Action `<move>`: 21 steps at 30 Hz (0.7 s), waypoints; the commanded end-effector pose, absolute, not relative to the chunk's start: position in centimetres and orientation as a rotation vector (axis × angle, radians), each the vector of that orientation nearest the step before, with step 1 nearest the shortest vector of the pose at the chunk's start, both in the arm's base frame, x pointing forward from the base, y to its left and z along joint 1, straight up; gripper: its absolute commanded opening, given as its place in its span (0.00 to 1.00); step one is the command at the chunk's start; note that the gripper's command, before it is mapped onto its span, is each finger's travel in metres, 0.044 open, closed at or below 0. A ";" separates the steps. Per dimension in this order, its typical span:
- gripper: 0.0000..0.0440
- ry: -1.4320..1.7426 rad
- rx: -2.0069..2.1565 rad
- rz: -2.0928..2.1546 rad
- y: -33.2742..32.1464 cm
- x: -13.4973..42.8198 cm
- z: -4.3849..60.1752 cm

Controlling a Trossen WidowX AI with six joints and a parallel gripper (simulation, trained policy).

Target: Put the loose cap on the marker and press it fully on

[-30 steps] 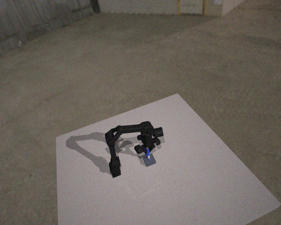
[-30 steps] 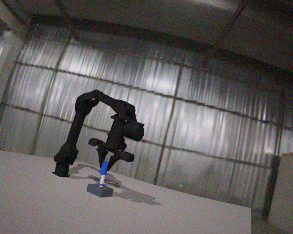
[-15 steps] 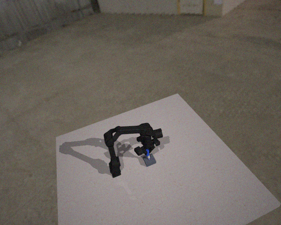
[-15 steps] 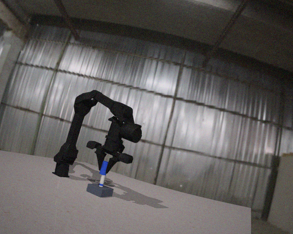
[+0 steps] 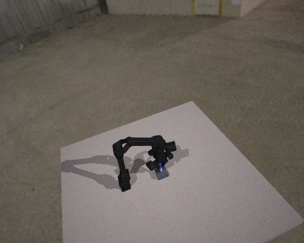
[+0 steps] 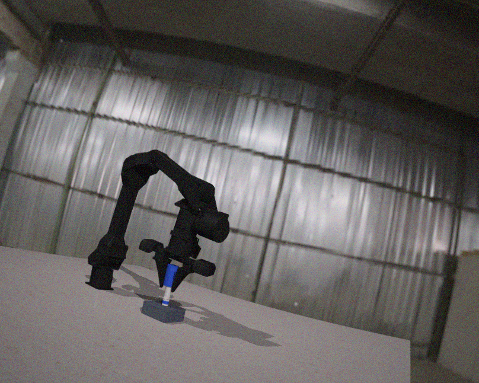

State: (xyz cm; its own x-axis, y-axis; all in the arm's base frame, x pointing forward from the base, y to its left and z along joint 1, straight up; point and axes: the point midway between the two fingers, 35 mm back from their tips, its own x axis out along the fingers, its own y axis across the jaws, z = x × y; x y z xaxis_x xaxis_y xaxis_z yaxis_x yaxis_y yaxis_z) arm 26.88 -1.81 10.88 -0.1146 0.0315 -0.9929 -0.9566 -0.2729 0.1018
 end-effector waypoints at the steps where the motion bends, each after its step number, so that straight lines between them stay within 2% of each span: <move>1: 0.01 1.113 -1.309 1.561 -1.7 26.6 8.9; 12: 0.05 1.078 -1.359 1.583 -1.5 26.3 7.2; 21: 0.59 1.089 -1.383 1.613 -1.6 25.7 6.6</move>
State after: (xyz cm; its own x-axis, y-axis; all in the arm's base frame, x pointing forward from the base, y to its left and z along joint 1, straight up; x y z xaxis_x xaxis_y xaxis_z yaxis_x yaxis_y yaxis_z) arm 26.50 -1.71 7.40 -0.1175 0.0136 -0.9930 -0.9316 -0.3478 0.1055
